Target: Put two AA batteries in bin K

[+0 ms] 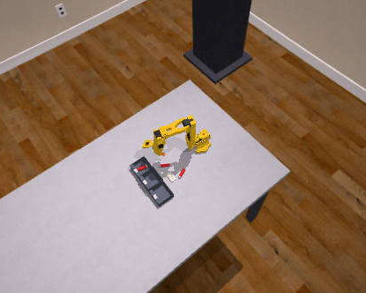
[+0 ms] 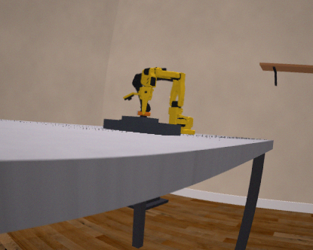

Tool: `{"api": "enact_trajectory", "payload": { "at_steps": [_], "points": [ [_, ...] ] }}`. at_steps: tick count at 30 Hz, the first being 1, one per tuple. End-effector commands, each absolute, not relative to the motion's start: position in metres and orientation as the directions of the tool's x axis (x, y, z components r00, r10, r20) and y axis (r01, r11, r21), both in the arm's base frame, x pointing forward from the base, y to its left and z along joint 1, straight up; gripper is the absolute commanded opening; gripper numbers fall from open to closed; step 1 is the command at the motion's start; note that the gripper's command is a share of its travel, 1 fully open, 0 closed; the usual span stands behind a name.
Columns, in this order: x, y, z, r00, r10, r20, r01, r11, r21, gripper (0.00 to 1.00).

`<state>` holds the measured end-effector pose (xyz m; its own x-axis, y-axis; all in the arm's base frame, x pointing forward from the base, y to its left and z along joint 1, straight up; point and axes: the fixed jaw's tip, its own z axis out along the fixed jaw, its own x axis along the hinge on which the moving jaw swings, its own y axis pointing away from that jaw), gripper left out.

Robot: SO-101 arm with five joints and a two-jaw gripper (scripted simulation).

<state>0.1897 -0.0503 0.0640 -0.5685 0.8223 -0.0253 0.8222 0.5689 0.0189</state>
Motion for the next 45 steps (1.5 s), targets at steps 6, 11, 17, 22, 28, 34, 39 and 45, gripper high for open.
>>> {"api": "enact_trajectory", "payload": {
  "at_steps": [6,11,17,22,28,34,39,45],
  "points": [
    [0.208,-0.052,0.075,-0.659,0.749,-0.075,0.747,0.663,0.048,0.00],
    [0.215,-0.053,0.076,-0.697,0.712,-0.088,0.711,0.702,0.050,0.00],
    [0.217,-0.054,0.077,-0.707,0.701,-0.091,0.700,0.712,0.051,0.00],
    [0.217,-0.054,0.077,-0.709,0.700,-0.092,0.698,0.714,0.051,0.00],
    [0.223,-0.055,0.077,-0.735,0.670,-0.106,0.668,0.742,0.053,0.00],
    [0.234,-0.057,0.077,-0.788,0.601,-0.137,0.599,0.799,0.055,0.00],
    [0.241,-0.058,0.077,-0.813,0.561,-0.154,0.560,0.827,0.054,0.00],
    [0.249,-0.059,0.077,-0.846,0.503,-0.178,0.503,0.863,0.049,0.00]
  ]
}}
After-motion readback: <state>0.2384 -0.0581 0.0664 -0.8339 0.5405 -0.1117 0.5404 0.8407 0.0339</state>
